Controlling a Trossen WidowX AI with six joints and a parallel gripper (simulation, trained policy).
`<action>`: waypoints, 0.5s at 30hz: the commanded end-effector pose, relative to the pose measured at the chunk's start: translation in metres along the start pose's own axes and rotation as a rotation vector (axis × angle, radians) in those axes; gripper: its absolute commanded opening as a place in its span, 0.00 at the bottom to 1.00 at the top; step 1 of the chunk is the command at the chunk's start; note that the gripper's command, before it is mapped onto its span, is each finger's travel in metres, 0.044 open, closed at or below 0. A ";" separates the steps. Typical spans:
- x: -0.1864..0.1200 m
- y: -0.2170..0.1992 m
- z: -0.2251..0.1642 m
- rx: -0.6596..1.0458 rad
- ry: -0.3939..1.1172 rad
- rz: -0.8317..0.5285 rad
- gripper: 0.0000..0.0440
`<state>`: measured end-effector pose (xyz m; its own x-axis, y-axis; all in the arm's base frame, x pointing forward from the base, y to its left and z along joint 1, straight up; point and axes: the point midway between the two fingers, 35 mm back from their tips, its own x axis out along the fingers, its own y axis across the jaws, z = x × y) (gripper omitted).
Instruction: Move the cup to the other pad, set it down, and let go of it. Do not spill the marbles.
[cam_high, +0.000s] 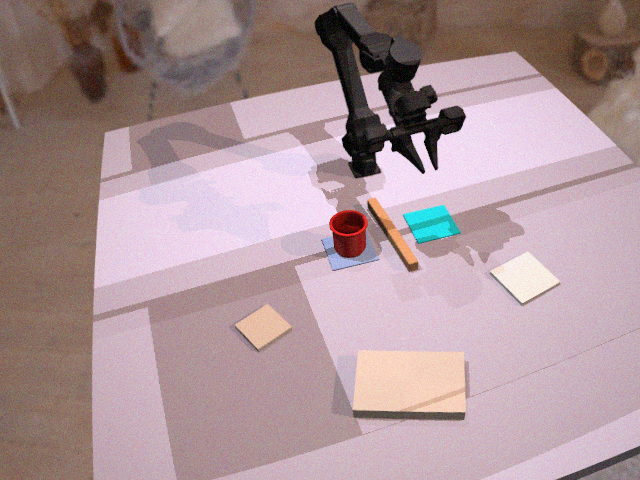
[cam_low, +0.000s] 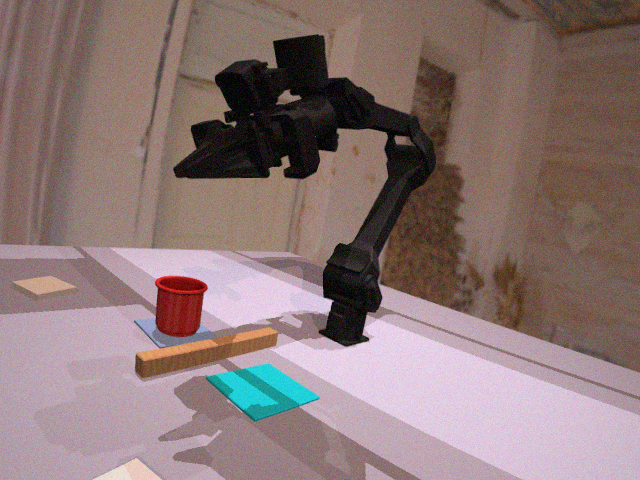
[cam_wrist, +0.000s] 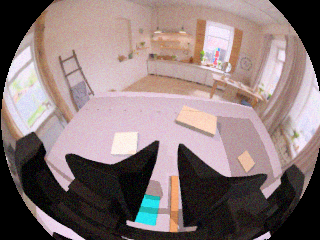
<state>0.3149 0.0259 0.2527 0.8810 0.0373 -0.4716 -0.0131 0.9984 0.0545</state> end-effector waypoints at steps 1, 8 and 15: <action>0.001 0.002 -0.001 0.010 0.060 -0.005 0.23; 0.002 0.003 -0.010 0.012 0.173 -0.014 0.21; 0.002 0.003 -0.019 0.005 0.289 -0.027 0.19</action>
<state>0.3083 0.0307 0.2362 0.7418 0.0322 -0.6698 0.0022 0.9987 0.0505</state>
